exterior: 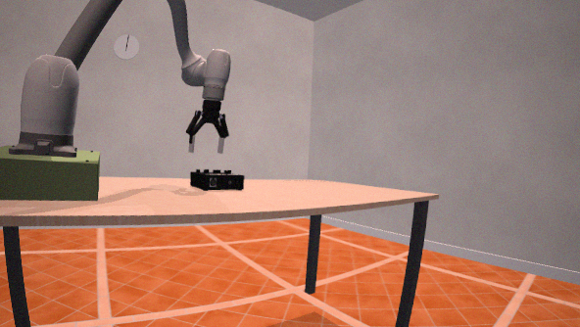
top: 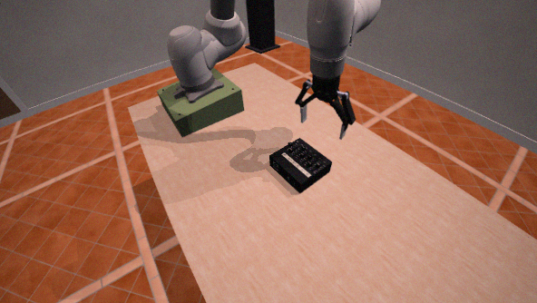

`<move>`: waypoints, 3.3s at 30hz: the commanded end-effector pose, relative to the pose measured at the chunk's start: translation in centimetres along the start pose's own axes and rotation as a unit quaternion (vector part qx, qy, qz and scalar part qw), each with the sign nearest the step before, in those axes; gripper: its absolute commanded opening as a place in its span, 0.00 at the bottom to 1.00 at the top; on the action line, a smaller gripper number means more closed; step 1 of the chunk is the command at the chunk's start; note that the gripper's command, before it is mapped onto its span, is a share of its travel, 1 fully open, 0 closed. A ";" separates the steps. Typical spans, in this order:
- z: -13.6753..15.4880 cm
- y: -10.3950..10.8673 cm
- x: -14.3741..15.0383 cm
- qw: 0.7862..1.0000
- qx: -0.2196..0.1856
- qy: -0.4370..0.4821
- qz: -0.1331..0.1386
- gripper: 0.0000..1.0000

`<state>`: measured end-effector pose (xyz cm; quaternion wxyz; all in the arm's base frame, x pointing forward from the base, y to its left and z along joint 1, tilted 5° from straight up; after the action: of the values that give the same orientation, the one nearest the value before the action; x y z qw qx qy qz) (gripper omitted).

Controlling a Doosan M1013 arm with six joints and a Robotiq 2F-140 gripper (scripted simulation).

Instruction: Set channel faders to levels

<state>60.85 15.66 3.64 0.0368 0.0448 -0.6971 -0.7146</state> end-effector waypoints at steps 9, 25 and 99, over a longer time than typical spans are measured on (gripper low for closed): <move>-0.1 0.1 -0.2 1.000 -0.003 -0.002 0.001 1.00; -0.1 0.1 -0.2 1.000 -0.003 -0.002 0.001 1.00; -10.0 5.4 0.2 0.469 0.029 -0.882 -0.047 1.00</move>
<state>60.98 5.85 9.17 -0.5997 -0.5513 -0.4226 -0.3972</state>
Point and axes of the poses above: the point where the finger pads meet when closed, its own y axis back along the fingers, its own x axis across the jaws, z = x × y, the point moved 1 cm from there along y, back along the fingers, and after that the axes turned 4 degrees about -y, right-handed, at the moved point
